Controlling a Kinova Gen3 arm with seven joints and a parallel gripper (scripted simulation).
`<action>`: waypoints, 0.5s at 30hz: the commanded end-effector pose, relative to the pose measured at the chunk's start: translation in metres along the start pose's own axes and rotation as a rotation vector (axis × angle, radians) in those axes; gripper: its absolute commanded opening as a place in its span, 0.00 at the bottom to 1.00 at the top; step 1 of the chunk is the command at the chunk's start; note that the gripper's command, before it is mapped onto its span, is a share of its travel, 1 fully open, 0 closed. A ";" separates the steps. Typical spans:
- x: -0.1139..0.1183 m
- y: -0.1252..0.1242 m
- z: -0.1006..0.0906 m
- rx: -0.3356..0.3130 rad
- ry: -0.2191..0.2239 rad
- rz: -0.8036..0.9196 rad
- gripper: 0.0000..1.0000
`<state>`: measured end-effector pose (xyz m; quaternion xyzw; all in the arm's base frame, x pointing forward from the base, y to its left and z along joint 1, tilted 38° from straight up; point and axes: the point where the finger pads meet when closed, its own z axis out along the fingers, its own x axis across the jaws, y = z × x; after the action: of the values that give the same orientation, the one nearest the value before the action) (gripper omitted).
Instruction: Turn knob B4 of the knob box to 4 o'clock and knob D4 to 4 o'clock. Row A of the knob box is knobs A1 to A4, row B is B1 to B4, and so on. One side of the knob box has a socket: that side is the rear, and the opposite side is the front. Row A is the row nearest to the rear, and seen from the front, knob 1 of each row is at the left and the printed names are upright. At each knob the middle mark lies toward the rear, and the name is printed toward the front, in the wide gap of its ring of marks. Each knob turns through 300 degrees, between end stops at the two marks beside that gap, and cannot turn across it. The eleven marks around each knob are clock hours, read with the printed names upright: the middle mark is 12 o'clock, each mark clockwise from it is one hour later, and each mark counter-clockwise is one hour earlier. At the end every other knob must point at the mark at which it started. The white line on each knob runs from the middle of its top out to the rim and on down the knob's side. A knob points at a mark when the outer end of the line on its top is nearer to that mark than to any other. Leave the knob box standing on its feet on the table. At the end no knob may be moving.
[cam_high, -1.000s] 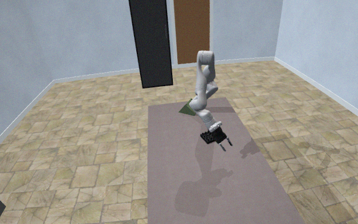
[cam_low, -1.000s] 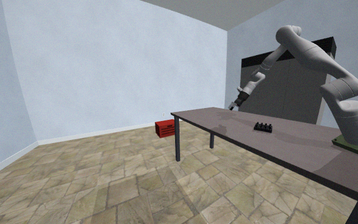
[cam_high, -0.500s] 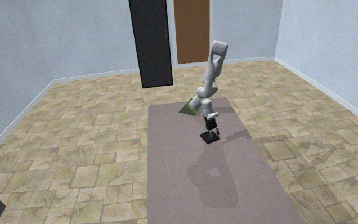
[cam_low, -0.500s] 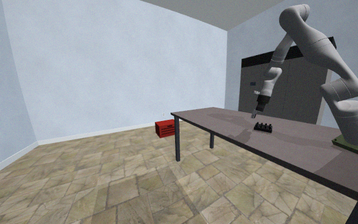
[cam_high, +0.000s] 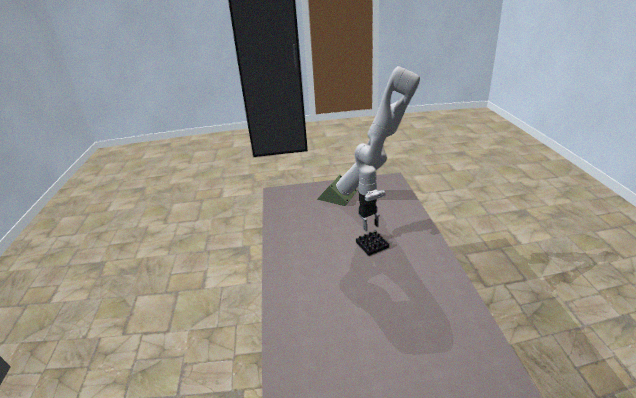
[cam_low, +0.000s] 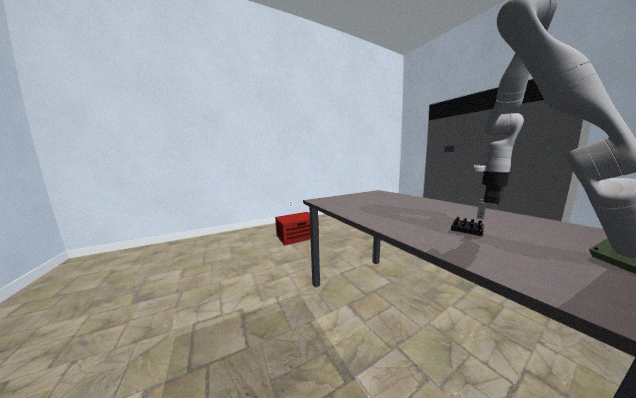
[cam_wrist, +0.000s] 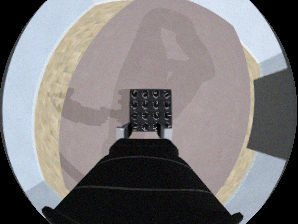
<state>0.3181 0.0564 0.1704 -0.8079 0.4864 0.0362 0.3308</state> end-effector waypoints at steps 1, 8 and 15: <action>0.001 0.005 -0.002 -0.006 0.016 0.002 1.00; 0.000 0.011 -0.002 -0.015 0.022 0.002 1.00; 0.000 0.011 -0.002 -0.015 0.022 0.002 1.00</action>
<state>0.3085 0.0524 0.1663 -0.8102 0.4903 0.0320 0.3196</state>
